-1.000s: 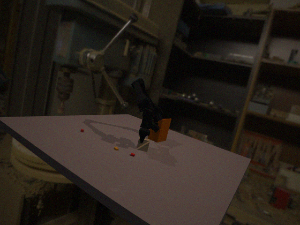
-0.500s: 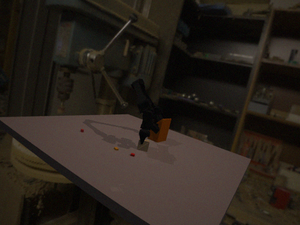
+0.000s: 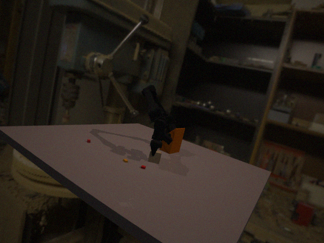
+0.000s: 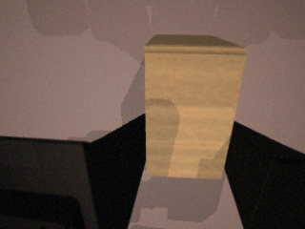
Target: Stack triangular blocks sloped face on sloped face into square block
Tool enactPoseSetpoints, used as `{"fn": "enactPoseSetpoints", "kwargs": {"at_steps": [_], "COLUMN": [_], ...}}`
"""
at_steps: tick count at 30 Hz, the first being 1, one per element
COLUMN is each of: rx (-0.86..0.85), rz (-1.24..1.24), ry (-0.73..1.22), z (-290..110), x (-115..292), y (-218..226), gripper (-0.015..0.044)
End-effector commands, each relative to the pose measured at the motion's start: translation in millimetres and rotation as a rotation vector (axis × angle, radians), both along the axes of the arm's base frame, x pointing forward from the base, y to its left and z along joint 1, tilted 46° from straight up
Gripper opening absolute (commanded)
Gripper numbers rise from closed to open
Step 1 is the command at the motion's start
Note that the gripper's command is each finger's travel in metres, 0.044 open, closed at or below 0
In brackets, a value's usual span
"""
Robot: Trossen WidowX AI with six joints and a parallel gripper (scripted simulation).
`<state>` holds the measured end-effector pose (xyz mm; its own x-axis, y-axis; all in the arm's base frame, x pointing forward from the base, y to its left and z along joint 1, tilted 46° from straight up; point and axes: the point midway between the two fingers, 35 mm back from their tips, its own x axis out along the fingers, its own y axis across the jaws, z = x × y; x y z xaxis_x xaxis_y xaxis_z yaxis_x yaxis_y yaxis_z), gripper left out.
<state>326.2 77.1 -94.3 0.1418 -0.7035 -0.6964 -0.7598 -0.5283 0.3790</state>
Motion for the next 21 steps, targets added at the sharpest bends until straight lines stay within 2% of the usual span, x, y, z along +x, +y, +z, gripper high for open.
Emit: {"fn": "enactPoseSetpoints", "kwargs": {"at_steps": [1, 12, 21], "rx": [-0.005, -0.005, -0.001], "rz": [0.006, 0.006, 0.000], "ry": [0.002, 0.001, 0.000], "z": [-0.4, -0.3, -0.4], "x": [0.3, 0.2, -0.1], "y": [-0.9, -0.8, -0.3], "gripper": [0.0000, 0.0000, 0.0236]}}
